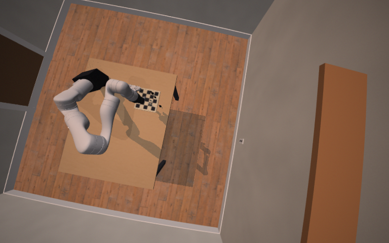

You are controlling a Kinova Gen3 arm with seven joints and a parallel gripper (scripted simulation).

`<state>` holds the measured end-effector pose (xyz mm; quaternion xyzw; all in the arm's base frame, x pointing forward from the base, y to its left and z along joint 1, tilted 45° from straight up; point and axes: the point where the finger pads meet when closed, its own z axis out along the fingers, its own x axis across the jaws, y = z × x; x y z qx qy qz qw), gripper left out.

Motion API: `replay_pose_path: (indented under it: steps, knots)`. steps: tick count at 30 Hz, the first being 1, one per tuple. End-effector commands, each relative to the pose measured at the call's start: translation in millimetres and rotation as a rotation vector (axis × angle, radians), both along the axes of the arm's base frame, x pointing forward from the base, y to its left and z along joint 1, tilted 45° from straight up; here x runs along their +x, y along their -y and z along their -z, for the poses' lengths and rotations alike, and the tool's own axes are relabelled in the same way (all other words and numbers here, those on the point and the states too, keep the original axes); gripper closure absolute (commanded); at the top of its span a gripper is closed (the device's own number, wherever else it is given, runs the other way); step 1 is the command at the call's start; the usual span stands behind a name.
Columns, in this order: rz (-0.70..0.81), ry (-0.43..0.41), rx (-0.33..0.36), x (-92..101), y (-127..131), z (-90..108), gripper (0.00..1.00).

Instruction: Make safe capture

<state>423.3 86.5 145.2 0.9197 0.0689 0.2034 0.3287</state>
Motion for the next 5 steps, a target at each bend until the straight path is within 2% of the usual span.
replay_pose_path:
  steps: [1,5]
  knots:
    - [-0.001,0.001,0.001,0.1,-0.8,-0.5,0.00]
    - [-0.001,0.001,0.001,0.1,-0.8,-0.5,0.00]
